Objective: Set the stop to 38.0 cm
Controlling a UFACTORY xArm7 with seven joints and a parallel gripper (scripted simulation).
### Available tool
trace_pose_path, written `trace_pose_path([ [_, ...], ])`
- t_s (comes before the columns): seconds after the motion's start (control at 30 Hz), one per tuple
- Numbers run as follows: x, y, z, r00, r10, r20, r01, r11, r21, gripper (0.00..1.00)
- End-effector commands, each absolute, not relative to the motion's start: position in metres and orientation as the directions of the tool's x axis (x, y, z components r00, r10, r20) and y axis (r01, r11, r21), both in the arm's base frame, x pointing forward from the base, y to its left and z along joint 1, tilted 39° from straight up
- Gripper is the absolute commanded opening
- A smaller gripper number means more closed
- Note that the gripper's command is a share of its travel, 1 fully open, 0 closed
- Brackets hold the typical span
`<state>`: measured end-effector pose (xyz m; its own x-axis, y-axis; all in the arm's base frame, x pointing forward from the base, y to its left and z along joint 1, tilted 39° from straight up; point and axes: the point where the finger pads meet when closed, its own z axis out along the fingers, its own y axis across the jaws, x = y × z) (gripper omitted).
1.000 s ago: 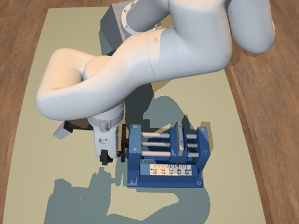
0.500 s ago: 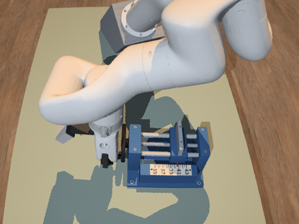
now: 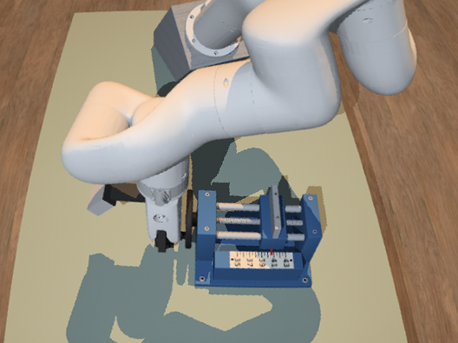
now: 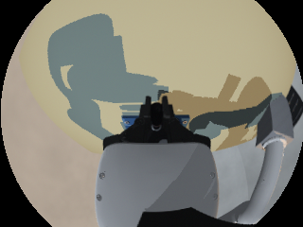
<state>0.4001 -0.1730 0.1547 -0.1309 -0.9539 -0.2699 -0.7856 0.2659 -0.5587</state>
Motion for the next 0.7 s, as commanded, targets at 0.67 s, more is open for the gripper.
trace_pose_path([
  [0.67, 0.388, -0.169, 0.145, -0.132, -0.954, -0.27, -0.783, 0.267, -0.562, 0.06],
])
